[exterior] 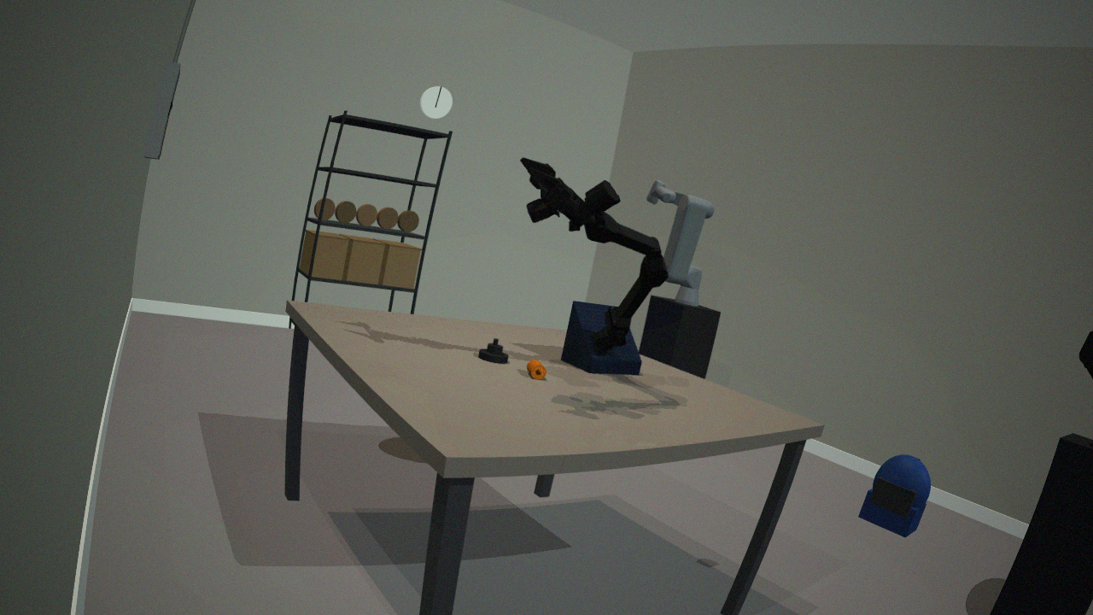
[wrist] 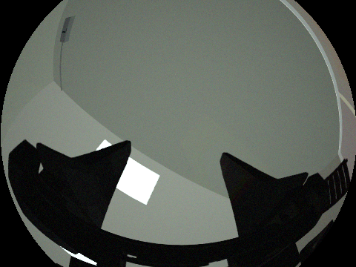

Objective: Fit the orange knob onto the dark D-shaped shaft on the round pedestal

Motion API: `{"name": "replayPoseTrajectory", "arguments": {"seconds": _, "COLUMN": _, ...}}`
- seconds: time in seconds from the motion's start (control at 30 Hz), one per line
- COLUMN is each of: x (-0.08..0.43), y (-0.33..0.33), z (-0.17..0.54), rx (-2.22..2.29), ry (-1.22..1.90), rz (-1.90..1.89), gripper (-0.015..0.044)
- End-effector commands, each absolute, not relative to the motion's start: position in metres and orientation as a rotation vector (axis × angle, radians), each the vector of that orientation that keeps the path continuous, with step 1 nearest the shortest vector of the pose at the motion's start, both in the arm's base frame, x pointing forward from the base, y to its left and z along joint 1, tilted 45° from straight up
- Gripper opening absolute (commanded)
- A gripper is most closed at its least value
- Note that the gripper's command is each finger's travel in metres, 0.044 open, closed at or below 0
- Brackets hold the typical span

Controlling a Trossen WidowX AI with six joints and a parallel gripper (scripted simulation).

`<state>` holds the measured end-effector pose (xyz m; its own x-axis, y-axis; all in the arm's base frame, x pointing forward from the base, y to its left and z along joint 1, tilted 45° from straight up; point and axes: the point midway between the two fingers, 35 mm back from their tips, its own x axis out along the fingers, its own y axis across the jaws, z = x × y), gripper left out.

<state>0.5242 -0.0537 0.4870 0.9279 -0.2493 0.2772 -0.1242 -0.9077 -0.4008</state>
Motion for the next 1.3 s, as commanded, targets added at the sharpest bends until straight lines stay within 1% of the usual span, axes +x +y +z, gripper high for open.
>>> {"name": "replayPoseTrajectory", "arguments": {"seconds": 0.0, "x": 0.525, "y": -0.053, "z": 0.485, "rx": -2.691, "ry": 0.264, "rz": -0.447, "gripper": 0.0426}}
{"name": "replayPoseTrajectory", "arguments": {"seconds": 0.03, "x": 0.527, "y": -0.052, "z": 0.478, "rx": -2.652, "ry": 0.242, "rz": -0.414, "gripper": 0.0440}}
{"name": "replayPoseTrajectory", "arguments": {"seconds": 0.2, "x": 0.543, "y": -0.038, "z": 0.410, "rx": -2.223, "ry": 0.119, "rz": -0.099, "gripper": 0.0440}}
{"name": "replayPoseTrajectory", "arguments": {"seconds": 0.3, "x": 0.546, "y": -0.030, "z": 0.367, "rx": -1.924, "ry": 0.122, "rz": 0.074, "gripper": 0.0440}}
{"name": "replayPoseTrajectory", "arguments": {"seconds": 0.5, "x": 0.542, "y": -0.020, "z": 0.320, "rx": -1.566, "ry": 0.184, "rz": 0.237, "gripper": 0.0440}}
{"name": "replayPoseTrajectory", "arguments": {"seconds": 0.87, "x": 0.518, "y": -0.003, "z": 0.241, "rx": -0.912, "ry": 0.407, "rz": 0.421, "gripper": 0.0440}}
{"name": "replayPoseTrajectory", "arguments": {"seconds": 1.27, "x": 0.468, "y": 0.017, "z": 0.164, "rx": -0.117, "ry": 0.784, "rz": 0.447, "gripper": 0.0440}}
